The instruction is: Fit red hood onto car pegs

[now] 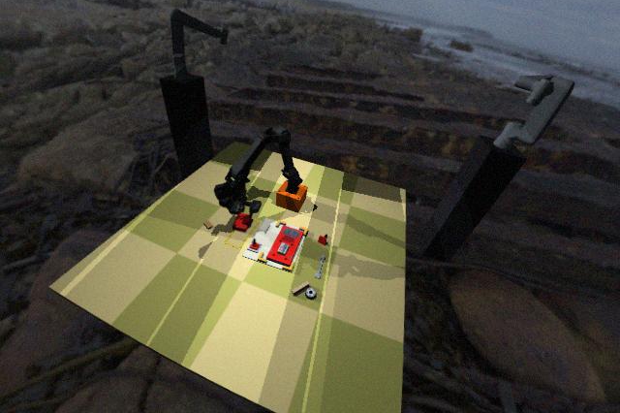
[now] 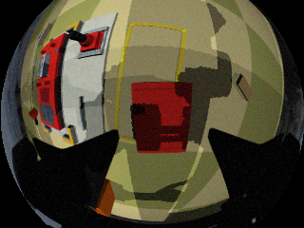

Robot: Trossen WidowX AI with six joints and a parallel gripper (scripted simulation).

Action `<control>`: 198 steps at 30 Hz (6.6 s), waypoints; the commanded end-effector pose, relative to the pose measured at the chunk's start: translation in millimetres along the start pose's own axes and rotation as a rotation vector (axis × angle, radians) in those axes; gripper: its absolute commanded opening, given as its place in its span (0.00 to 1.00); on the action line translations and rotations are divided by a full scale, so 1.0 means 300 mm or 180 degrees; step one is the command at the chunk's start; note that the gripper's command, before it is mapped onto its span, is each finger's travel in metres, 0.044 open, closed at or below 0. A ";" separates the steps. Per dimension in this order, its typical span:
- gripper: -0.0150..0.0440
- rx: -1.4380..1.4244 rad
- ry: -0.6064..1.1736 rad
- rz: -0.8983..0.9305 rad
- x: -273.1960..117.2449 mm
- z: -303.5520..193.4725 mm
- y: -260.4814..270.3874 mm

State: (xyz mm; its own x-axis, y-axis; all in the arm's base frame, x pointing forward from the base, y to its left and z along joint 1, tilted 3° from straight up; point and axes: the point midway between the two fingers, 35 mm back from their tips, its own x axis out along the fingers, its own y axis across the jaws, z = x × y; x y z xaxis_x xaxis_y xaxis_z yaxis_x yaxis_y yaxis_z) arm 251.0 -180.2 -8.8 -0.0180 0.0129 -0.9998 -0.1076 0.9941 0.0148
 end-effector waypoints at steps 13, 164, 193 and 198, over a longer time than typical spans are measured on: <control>1.00 -0.0018 0.0016 -0.0007 0.052 -0.005 0.002; 0.25 0.0305 -0.0025 0.0011 -0.161 0.360 0.550; 0.25 0.0470 -0.0022 0.0078 -0.045 0.402 0.804; 0.25 0.0470 -0.0022 0.0078 -0.007 0.404 0.806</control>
State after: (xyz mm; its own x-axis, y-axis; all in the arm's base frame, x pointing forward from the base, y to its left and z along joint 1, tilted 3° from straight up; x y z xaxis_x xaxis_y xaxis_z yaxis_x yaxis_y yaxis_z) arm 344.0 71.9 0.3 -0.0199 0.0311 -0.9993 0.0343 0.9989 0.0304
